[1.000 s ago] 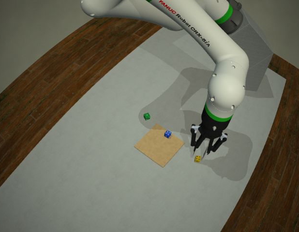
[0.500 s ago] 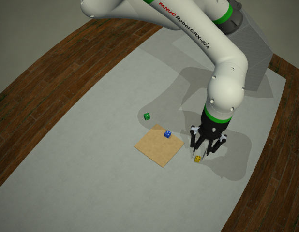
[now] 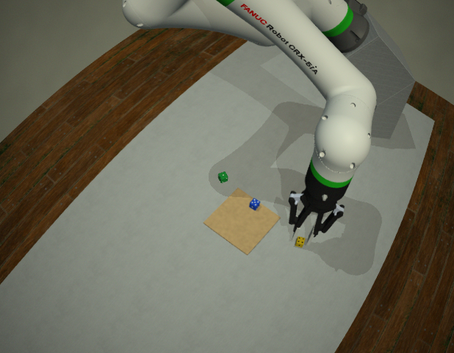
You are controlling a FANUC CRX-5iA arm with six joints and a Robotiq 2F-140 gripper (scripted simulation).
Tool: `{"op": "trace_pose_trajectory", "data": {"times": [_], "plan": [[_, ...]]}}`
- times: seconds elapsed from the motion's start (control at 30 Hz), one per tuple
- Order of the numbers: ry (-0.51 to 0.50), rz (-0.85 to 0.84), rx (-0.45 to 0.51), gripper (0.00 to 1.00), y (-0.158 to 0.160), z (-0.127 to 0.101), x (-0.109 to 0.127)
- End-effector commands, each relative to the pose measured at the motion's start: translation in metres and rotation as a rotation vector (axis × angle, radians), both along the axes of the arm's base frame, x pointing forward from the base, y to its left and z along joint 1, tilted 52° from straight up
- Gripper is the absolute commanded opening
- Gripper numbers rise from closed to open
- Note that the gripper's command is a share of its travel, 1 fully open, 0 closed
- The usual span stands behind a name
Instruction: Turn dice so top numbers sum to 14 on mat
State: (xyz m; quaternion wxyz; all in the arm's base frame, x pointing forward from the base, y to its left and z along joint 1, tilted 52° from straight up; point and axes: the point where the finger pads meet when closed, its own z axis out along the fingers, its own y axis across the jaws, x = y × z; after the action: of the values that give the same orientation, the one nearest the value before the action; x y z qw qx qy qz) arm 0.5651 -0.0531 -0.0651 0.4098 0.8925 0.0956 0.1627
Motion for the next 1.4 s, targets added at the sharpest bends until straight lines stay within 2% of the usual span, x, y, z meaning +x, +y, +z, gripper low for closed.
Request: {"op": "trace_pose_trajectory", "data": {"times": [0.0, 0.9, 1.37], "plan": [[0.0, 0.0, 0.0, 0.21, 0.0, 0.0, 0.0], [0.0, 0.0, 0.0, 0.21, 0.0, 0.0, 0.0], [0.0, 0.0, 0.0, 0.21, -0.01, -0.009, 0.005]]}}
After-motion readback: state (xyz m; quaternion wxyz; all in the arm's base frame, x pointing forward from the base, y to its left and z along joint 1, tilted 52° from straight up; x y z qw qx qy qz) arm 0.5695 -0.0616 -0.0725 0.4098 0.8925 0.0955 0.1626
